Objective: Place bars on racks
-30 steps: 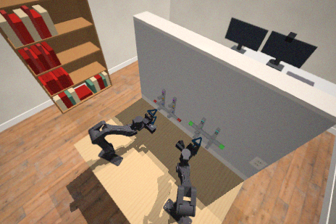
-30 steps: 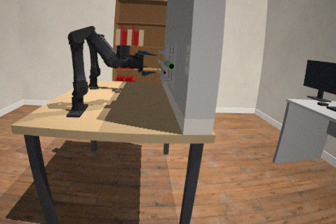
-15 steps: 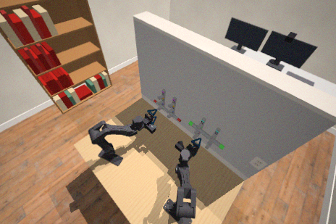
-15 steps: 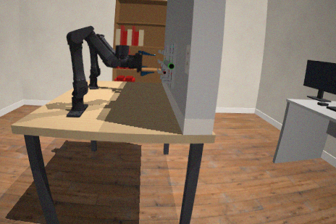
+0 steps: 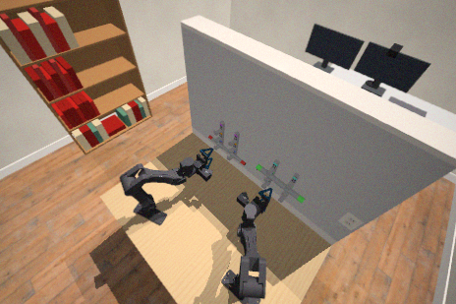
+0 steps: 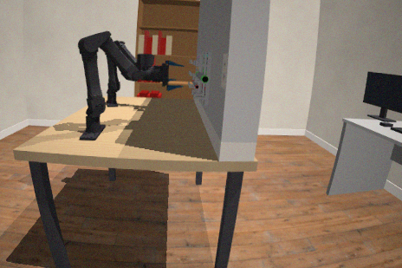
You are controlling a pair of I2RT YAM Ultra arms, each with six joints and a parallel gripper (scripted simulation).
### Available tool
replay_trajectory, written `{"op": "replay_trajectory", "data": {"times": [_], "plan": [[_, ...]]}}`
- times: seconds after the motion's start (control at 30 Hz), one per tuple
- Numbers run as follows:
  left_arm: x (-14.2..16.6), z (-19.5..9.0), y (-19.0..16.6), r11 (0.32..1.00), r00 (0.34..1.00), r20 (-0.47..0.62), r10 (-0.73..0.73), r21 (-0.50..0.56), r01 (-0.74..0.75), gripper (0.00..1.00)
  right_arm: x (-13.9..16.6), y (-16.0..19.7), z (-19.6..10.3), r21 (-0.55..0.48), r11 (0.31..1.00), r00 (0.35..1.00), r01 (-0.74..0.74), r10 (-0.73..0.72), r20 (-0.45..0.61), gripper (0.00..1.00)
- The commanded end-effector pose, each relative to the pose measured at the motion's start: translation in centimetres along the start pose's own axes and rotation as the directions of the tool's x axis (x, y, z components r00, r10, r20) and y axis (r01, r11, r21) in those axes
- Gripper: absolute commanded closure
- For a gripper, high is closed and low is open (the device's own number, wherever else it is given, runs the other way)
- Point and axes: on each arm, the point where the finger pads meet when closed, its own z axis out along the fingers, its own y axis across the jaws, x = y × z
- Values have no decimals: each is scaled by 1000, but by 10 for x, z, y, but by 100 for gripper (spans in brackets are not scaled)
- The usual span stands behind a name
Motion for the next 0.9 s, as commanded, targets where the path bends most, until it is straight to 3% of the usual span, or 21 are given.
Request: {"op": "replay_trajectory", "data": {"times": [0.0,0.87], "plan": [[-2,1,15,999,1000,-2,-14,-42,14,0,1,-8,-7,12,1000,1000,-14,14,0,0],[-2,1,15,999,1000,-2,-14,-42,14,0,1,-8,-18,12,1000,1000,-14,14,0,0]]}}
